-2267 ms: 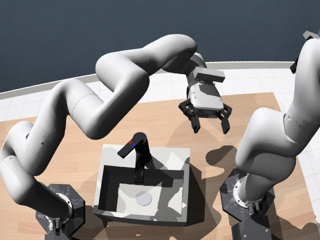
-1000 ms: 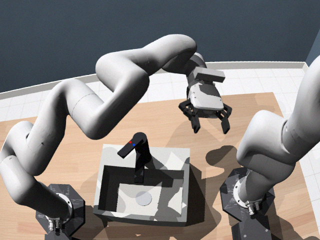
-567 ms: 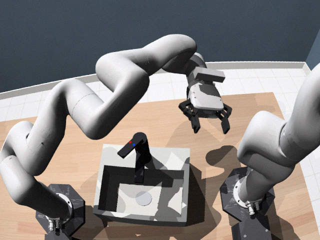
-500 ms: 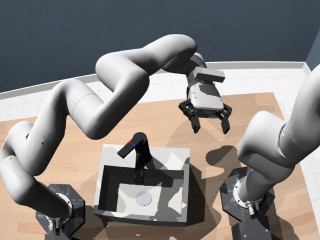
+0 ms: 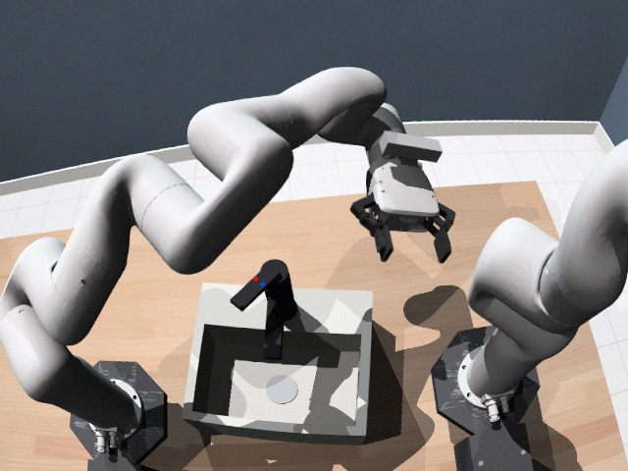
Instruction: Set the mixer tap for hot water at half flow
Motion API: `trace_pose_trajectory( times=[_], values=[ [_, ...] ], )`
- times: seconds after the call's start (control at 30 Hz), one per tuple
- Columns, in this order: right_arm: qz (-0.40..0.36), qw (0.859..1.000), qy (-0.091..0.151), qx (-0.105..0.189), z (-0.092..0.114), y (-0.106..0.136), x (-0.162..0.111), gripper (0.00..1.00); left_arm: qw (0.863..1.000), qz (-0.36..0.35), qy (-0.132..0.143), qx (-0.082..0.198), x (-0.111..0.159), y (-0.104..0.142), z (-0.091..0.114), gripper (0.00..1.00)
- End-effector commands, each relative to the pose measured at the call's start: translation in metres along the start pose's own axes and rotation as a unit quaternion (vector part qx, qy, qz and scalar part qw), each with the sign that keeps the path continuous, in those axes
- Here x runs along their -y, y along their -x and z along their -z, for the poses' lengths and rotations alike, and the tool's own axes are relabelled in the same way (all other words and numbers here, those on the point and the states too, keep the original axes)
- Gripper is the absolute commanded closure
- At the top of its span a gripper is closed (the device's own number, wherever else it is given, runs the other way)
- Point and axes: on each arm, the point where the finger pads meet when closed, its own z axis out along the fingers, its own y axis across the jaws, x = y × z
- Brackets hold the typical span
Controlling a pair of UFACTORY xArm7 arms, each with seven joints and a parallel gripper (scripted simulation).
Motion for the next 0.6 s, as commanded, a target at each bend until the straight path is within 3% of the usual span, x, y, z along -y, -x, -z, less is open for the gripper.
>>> trace_pose_trajectory(
  times=[0.0,0.2,0.57],
  values=[
    [-0.044,0.999,0.009,-0.007,0.003,0.004,-0.019,0.0,1.0,-0.002,0.0,0.001,0.0,-0.002,0.0,0.0],
    [-0.09,0.996,0.018,-0.011,0.005,0.01,-0.038,0.0,1.0,-0.002,0.0,0.001,0.0,-0.002,0.0,0.0],
    [-0.098,0.995,0.02,-0.012,0.005,0.012,-0.041,0.0,1.0,-0.002,-0.001,0.003,0.0,-0.002,0.0,0.0]
  ],
)
